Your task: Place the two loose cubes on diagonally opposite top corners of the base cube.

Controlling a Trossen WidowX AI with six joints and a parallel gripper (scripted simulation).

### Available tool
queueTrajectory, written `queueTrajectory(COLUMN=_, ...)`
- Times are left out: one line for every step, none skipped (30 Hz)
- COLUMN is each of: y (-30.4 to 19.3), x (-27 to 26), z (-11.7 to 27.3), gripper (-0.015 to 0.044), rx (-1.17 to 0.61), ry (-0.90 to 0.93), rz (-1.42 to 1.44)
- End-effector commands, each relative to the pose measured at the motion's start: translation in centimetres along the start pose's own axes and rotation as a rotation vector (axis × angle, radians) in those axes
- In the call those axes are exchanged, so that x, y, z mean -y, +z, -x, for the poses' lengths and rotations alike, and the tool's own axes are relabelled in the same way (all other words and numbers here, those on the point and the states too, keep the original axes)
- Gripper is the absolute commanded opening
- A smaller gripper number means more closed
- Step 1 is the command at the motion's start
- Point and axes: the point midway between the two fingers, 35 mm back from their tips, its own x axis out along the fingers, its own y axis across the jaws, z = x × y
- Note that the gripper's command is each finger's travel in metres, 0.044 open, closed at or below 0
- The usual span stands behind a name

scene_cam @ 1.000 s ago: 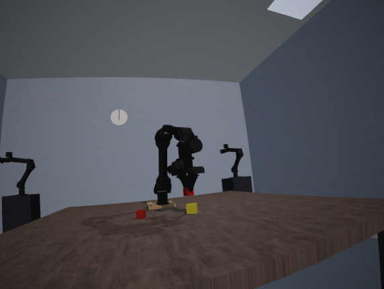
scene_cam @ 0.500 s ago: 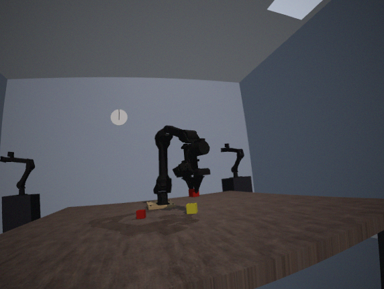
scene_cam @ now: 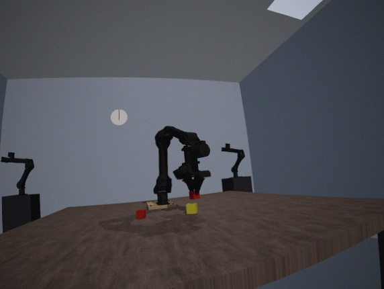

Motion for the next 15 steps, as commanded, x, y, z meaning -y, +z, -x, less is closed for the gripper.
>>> queueTrajectory(y=0.05, x=0.03, z=-0.81, gripper=0.0105, rx=0.004, ry=-0.003, rz=-0.004)
queueTrajectory(y=0.05, x=0.04, z=-1.0, gripper=0.0105, rx=0.004, ry=-0.003, rz=-0.004)
queueTrajectory(y=0.05, x=0.04, z=-1.18, gripper=0.0105, rx=0.004, ry=-0.003, rz=-0.004)
queueTrajectory(y=0.05, x=0.05, z=-1.37, gripper=0.0105, rx=0.004, ry=-0.003, rz=-0.004)
queueTrajectory(y=0.05, x=0.06, z=-1.52, gripper=0.0105, rx=0.004, ry=-0.003, rz=-0.004)
queueTrajectory(y=0.05, x=0.06, z=-1.61, gripper=0.0105, rx=0.004, ry=-0.003, rz=-0.004)
queueTrajectory(y=0.05, x=0.06, z=-1.64, gripper=0.0105, rx=0.004, ry=-0.003, rz=-0.004)
queueTrajectory(y=0.05, x=0.06, z=-1.64, gripper=0.0105, rx=0.004, ry=-0.003, rz=-0.004)
queueTrajectory(y=0.05, x=0.06, z=-1.64, gripper=0.0105, rx=0.004, ry=-0.003, rz=-0.004)
queueTrajectory(y=0.05, x=0.06, z=-1.64, gripper=0.0105, rx=0.004, ry=-0.003, rz=-0.004)
queueTrajectory(y=0.05, x=0.06, z=-1.64, gripper=0.0105, rx=0.004, ry=-0.003, rz=-0.004)
queueTrajectory(y=0.05, x=0.06, z=-1.64, gripper=0.0105, rx=0.004, ry=-0.003, rz=-0.004)
queueTrajectory(y=0.05, x=0.06, z=-1.64, gripper=0.0105, rx=0.004, ry=-0.003, rz=-0.004)
queueTrajectory(y=0.05, x=0.06, z=-1.64, gripper=0.0105, rx=0.004, ry=-0.003, rz=-0.004)
queueTrajectory(y=0.05, x=0.06, z=-1.67, gripper=0.0105, rx=0.004, ry=-0.003, rz=-0.004)
